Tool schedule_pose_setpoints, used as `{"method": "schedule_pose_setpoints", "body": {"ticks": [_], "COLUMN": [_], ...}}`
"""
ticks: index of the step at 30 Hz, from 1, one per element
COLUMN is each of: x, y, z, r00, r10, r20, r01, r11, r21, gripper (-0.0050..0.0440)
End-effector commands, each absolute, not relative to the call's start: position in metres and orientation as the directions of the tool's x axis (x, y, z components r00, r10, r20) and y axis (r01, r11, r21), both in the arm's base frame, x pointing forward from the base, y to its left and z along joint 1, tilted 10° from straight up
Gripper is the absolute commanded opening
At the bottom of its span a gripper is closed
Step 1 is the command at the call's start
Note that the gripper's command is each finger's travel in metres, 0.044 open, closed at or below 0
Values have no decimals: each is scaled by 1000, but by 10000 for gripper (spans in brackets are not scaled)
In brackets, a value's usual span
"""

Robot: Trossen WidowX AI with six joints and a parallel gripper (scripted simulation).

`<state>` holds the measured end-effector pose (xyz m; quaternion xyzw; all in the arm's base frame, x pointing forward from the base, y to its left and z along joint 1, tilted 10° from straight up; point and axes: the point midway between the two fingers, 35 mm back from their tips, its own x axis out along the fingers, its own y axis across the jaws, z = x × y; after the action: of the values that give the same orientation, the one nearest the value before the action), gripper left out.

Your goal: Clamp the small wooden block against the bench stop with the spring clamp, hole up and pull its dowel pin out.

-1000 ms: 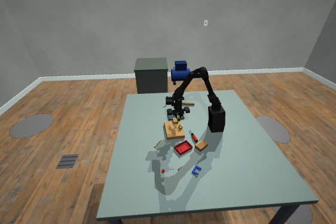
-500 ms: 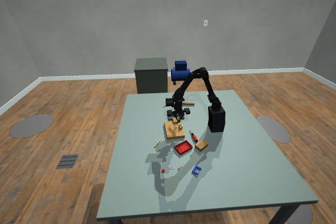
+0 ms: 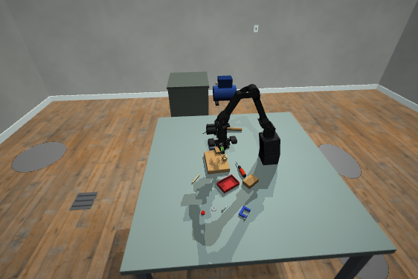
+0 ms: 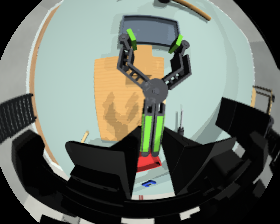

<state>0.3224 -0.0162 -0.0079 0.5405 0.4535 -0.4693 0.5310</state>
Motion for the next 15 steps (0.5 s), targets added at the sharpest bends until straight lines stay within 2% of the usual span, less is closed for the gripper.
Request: {"method": "schedule_pose_setpoints", "body": {"ticks": [1, 15], "x": [323, 323], "y": [-12, 2], "z": [-9, -9], "r00": [148, 149], "r10": [-14, -14], "r20": [-989, -989], "r01": [989, 988], "r11": [-25, -25], "r21": [149, 150], "gripper": [0, 0]}}
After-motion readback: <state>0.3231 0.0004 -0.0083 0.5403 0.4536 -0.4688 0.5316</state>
